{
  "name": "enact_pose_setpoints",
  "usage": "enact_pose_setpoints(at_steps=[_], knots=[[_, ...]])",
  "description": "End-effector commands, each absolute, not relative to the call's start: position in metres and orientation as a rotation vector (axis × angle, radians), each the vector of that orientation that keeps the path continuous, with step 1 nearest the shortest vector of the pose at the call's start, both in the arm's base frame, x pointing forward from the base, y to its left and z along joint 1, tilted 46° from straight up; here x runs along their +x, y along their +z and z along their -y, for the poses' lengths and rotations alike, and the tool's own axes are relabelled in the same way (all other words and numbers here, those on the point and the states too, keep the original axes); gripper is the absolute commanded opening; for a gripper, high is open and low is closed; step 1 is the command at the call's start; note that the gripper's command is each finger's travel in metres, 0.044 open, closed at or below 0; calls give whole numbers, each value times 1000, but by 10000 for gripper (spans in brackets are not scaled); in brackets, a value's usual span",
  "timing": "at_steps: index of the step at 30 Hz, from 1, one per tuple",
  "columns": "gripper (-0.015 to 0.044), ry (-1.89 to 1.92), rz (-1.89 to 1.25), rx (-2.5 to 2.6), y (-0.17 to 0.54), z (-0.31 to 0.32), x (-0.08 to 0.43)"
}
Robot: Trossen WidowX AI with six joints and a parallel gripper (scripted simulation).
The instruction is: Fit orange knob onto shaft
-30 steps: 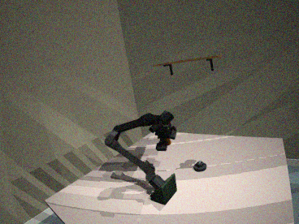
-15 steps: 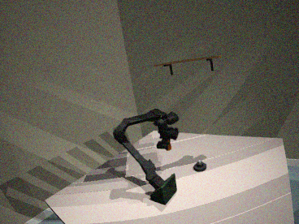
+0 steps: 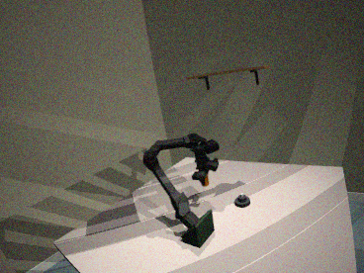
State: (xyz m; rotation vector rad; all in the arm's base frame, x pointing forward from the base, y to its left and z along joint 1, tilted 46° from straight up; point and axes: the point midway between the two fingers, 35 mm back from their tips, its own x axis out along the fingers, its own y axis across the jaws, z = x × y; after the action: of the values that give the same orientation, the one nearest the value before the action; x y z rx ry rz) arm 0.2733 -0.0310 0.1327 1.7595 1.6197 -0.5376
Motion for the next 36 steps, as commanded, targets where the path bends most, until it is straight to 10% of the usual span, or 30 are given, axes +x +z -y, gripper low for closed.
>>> enact_pose_setpoints(at_steps=[1,29,36], knots=[[0,-552,-1627,1758,120,22,277],[0,-542,-1644,1751,48,-47,294],[184,-543,-1647,1742,49,-46,294]])
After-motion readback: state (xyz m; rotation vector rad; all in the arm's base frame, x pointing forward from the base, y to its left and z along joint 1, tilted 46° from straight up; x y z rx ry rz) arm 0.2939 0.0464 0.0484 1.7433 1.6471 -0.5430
